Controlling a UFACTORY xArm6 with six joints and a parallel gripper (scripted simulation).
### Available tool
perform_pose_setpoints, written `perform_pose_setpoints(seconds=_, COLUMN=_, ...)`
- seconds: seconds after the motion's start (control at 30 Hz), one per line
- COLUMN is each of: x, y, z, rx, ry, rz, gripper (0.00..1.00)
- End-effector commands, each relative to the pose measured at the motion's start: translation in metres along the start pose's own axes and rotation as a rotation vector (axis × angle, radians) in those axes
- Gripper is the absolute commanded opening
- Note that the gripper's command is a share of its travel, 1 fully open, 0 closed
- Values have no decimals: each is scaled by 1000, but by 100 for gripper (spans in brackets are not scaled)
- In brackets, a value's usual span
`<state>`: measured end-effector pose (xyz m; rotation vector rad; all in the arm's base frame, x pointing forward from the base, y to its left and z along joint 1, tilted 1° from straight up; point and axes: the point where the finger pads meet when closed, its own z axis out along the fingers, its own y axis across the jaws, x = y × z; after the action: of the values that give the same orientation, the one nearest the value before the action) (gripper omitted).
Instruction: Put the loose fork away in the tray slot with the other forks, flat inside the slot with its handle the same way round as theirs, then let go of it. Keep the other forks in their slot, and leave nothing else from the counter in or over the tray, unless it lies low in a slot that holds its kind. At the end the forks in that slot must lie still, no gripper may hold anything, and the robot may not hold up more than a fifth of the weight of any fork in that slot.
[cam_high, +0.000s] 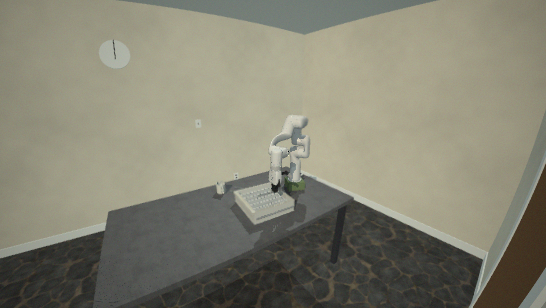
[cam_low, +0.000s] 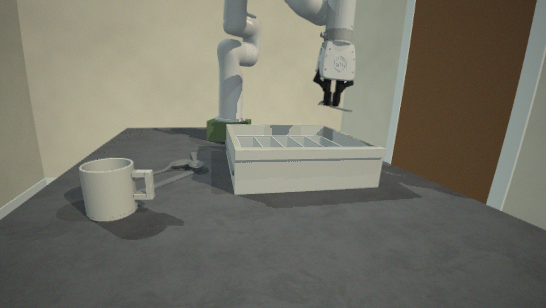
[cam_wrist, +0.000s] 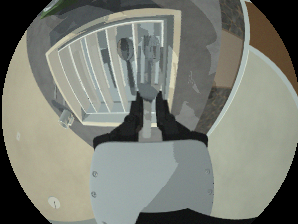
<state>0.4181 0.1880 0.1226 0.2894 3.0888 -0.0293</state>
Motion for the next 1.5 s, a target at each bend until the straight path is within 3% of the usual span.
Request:
perform_pose_setpoints(seconds=0.0, x=-1, y=0, z=-2, rx=-29, ry=6, rz=-73, gripper=3)
perform_pose_setpoints(seconds=1.07, x=-1, y=0, z=1, rx=-29, ry=-3, rz=-73, gripper=3)
perform_pose_setpoints(seconds=1.47, x=0, y=1, z=18, rx=-28, ry=-3, rz=-73, gripper=3)
